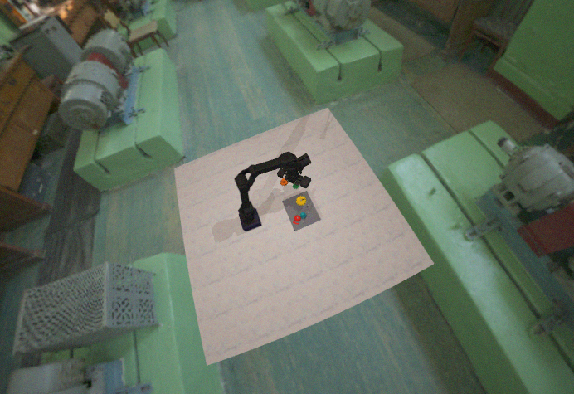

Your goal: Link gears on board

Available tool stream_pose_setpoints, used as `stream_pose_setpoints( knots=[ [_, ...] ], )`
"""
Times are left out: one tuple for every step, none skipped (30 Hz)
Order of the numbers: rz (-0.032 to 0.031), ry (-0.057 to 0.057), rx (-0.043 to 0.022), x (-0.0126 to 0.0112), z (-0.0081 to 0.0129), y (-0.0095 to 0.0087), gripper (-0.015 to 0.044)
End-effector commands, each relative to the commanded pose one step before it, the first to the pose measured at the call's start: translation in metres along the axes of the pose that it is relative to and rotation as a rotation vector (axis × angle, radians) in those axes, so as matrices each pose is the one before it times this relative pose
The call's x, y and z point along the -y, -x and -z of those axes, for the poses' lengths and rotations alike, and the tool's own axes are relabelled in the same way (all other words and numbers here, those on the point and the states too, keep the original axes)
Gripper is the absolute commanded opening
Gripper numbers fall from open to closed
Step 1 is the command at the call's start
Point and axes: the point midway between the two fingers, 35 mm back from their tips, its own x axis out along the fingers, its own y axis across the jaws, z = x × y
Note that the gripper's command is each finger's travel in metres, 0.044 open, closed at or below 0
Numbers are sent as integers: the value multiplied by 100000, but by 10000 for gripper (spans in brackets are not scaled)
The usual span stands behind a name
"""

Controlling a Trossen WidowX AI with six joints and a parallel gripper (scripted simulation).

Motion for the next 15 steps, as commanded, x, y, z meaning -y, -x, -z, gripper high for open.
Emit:
stream_pose_setpoints(
  knots=[
    [-1149, 250, -934, 796, 427, -843, 0],
    [22, 2, -16, 239, 95, -108, 0],
    [22, 2, -16, 239, 98, -108, 0],
    [21, 2, -16, 238, 100, -108, 0],
    [21, 2, -15, 238, 103, -108, 0],
    [21, 2, -15, 237, 105, -108, 0],
    [21, 2, -15, 236, 107, -108, 0],
    [21, 2, -15, 236, 110, -108, 0],
    [20, 2, -14, 235, 112, -108, 0],
    [20, 2, -14, 234, 114, -108, 0],
    [20, 2, -14, 234, 117, -108, 0],
    [20, 2, -14, 233, 119, -108, 0],
    [20, 2, -13, 232, 122, -108, 0],
    [19, 2, -13, 231, 124, -108, 0],
    [19, 2, -13, 231, 126, -108, 0]
  ],
)
